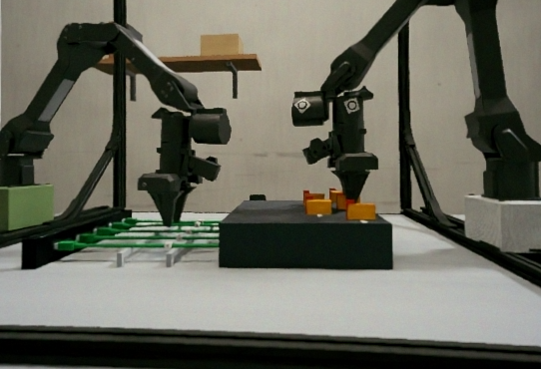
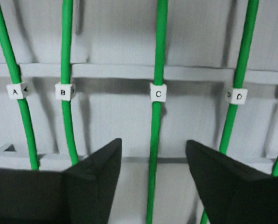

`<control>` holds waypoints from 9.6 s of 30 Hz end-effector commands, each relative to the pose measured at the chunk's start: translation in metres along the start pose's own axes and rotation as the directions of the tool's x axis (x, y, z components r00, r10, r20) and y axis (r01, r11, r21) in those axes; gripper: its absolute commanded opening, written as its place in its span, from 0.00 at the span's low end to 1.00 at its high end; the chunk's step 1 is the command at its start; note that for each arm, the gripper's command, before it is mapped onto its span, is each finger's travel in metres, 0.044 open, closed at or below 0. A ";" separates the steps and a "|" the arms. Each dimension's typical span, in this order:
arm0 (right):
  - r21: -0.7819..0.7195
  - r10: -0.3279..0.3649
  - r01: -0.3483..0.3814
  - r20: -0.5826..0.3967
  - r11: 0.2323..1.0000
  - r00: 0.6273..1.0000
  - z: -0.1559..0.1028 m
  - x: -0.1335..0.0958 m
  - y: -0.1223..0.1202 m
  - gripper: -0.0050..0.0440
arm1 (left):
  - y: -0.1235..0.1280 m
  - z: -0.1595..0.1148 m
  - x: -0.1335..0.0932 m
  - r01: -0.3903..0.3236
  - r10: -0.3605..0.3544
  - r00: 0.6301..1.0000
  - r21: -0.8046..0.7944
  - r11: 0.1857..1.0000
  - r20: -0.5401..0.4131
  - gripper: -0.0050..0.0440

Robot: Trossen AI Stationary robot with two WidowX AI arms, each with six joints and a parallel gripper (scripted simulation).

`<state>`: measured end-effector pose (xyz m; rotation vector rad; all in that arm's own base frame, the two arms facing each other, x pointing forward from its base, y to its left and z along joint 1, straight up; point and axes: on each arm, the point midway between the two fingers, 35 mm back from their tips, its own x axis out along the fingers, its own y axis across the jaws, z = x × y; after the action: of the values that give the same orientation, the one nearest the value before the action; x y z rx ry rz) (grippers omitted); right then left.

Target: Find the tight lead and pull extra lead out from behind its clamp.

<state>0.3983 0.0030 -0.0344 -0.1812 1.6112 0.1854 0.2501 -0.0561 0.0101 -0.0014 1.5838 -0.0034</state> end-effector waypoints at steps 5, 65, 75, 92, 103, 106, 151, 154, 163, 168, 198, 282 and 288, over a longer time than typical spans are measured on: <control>-0.003 -0.008 0.008 0.047 1.000 0.999 0.007 0.033 -0.002 0.53 | -0.001 0.004 -0.005 0.005 -0.005 1.000 0.000 1.000 0.022 0.00; -0.003 -0.008 0.008 0.047 1.000 0.999 0.007 0.033 -0.002 0.53 | -0.001 0.004 -0.005 0.005 -0.005 1.000 0.000 1.000 0.022 0.00; 0.001 -0.015 0.015 0.063 1.000 0.998 0.011 0.025 -0.003 0.00 | -0.001 0.004 -0.005 0.005 -0.005 1.000 0.000 1.000 0.022 0.00; 0.001 -0.017 0.017 0.063 1.000 0.998 0.011 0.025 -0.003 0.00 | -0.001 0.004 -0.009 0.005 -0.005 1.000 0.000 1.000 0.022 0.00; 0.001 -0.017 0.017 0.063 1.000 0.998 0.011 0.025 -0.003 0.00 | -0.001 0.004 -0.015 0.005 -0.005 1.000 0.000 1.000 0.022 0.00; 0.001 -0.017 0.017 0.063 1.000 0.998 0.011 0.025 -0.003 0.00 | -0.001 0.005 -0.009 0.004 -0.004 1.000 0.000 1.000 0.018 0.00; 0.001 -0.017 0.017 0.063 1.000 0.998 0.011 0.025 -0.003 0.00 | -0.001 0.005 -0.017 0.003 -0.003 1.000 0.000 1.000 0.014 0.00; 0.001 -0.017 0.017 0.063 1.000 0.998 0.011 0.025 -0.003 0.00 | -0.001 0.005 -0.019 0.003 -0.003 1.000 0.000 1.000 0.014 0.00; 0.001 -0.017 0.017 0.063 1.000 0.998 0.011 0.025 -0.003 0.00 | -0.001 0.006 -0.017 0.002 -0.002 1.000 0.000 1.000 0.009 0.00; 0.001 -0.017 0.017 0.063 1.000 0.998 0.011 0.025 -0.003 0.00 | -0.001 0.005 -0.022 0.002 -0.002 1.000 0.000 1.000 0.009 0.00; 0.001 -0.017 0.017 0.063 1.000 0.998 0.011 0.025 -0.003 0.00 | -0.001 0.006 -0.022 -0.002 0.002 1.000 0.000 1.000 -0.011 0.00; 0.000 -0.009 0.009 0.031 1.000 0.999 0.001 -0.030 0.000 0.00 | -0.002 0.006 -0.030 -0.009 0.009 0.999 -0.001 1.000 -0.053 0.00; 0.000 -0.009 0.009 0.031 1.000 0.999 0.001 -0.030 0.000 0.00 | -0.002 0.006 -0.030 -0.009 0.009 0.999 -0.001 1.000 -0.053 0.00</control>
<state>0.3868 0.0028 -0.0289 -0.1812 1.6504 0.1884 0.2519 -0.0565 0.0228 0.0107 1.6741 0.0119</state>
